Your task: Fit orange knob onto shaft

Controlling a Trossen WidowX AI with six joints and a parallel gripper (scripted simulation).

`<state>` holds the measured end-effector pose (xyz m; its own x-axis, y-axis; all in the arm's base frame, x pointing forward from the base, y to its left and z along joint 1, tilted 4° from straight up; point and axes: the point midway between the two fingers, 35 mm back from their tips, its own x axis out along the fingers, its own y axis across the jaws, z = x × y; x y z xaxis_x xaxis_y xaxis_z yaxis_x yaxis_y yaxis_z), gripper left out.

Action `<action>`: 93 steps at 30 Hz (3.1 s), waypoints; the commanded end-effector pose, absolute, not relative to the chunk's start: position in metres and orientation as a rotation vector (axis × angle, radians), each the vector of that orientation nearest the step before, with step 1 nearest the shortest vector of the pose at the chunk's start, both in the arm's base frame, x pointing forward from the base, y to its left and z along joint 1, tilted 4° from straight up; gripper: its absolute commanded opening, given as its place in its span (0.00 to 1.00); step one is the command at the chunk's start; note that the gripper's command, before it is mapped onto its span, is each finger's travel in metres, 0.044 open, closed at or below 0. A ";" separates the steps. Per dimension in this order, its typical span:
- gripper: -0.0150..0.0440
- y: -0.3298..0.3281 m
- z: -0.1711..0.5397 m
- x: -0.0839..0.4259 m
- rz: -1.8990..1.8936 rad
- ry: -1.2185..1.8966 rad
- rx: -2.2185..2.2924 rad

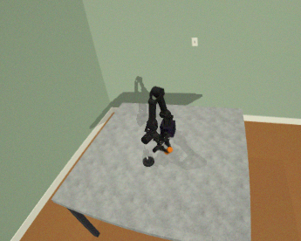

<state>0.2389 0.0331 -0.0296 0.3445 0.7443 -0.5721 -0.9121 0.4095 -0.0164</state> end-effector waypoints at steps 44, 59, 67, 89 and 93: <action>0.69 0.015 -0.033 0.229 1.126 0.353 -0.245; 0.96 0.015 -0.033 0.229 1.126 0.353 -0.245; 1.00 0.014 -0.026 0.230 1.126 0.353 -0.246; 1.00 0.007 0.056 0.223 1.026 1.242 -0.764; 1.00 0.003 0.068 0.227 0.914 1.302 -0.852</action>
<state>0.2237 0.0082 0.0569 0.0162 0.1929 -0.9811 -0.9267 0.3712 0.0577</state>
